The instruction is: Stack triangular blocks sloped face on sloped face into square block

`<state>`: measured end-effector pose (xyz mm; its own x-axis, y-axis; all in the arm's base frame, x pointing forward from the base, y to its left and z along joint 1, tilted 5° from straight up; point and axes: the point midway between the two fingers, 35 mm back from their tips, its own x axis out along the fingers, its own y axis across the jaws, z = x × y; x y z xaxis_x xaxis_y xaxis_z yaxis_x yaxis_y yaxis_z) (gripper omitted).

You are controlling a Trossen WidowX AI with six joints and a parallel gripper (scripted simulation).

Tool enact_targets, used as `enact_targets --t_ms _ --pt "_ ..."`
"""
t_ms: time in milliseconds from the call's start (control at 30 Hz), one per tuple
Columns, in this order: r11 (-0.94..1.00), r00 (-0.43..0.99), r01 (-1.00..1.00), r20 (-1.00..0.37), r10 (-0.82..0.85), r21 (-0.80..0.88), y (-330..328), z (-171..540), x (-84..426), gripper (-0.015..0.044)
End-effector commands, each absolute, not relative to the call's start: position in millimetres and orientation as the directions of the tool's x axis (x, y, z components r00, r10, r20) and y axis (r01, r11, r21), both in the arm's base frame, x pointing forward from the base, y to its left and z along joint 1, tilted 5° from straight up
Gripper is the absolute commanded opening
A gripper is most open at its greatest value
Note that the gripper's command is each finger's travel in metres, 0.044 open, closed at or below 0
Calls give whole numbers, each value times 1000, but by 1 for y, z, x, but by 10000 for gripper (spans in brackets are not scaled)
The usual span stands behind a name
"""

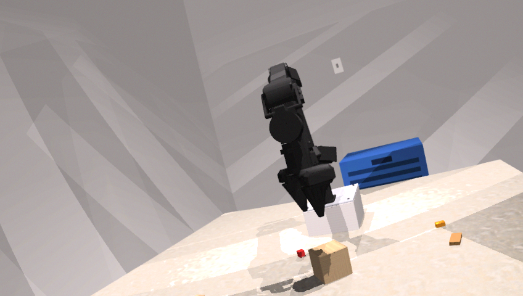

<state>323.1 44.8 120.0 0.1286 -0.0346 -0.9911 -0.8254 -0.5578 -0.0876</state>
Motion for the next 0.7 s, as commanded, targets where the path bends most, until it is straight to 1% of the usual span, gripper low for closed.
enact_targets --t_ms 0,667 --pt "-558 129 -825 -991 -35 -88 45 119 323 440" --pt "-558 129 -825 -991 -35 -88 45 119 323 440"
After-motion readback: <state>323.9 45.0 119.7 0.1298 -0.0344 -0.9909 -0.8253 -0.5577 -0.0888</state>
